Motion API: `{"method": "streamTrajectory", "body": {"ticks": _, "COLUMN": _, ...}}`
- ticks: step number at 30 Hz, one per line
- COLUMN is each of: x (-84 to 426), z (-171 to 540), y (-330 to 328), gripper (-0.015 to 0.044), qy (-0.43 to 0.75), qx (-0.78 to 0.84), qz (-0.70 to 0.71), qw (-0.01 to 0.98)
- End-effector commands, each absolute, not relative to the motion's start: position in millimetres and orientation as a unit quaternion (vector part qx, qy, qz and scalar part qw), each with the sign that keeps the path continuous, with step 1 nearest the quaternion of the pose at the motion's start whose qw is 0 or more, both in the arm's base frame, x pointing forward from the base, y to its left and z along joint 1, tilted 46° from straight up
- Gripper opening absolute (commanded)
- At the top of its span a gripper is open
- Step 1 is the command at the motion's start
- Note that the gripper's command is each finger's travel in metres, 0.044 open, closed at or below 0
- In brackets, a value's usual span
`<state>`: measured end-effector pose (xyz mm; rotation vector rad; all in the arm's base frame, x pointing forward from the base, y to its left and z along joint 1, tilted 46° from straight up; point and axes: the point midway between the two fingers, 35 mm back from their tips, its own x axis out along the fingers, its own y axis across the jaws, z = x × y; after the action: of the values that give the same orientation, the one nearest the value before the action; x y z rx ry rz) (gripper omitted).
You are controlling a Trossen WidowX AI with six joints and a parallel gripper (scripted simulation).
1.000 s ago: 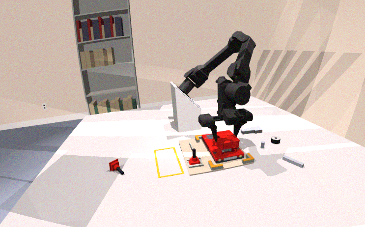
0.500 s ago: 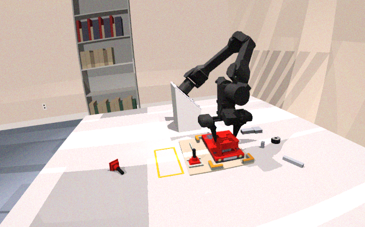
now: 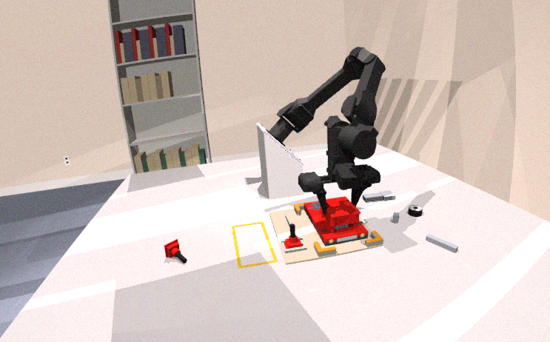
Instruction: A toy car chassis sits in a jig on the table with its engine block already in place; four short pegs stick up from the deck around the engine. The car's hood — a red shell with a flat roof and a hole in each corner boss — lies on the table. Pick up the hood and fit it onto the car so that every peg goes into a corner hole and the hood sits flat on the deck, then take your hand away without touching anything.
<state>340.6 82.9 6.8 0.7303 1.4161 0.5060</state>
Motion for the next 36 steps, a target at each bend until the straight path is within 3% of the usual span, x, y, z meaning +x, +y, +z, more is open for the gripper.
{"method": "streamTrajectory", "body": {"ticks": 1, "x": 340.5, "z": 5.6, "y": 84.0, "gripper": 0.0000, "qy": 0.629, "qx": 0.327, "qz": 0.224, "qw": 0.669}}
{"method": "streamTrajectory", "body": {"ticks": 36, "x": 341.4, "z": 1.4, "y": 88.2, "gripper": 0.0000, "qy": 0.629, "qx": 0.326, "qz": 0.225, "qw": 0.669}}
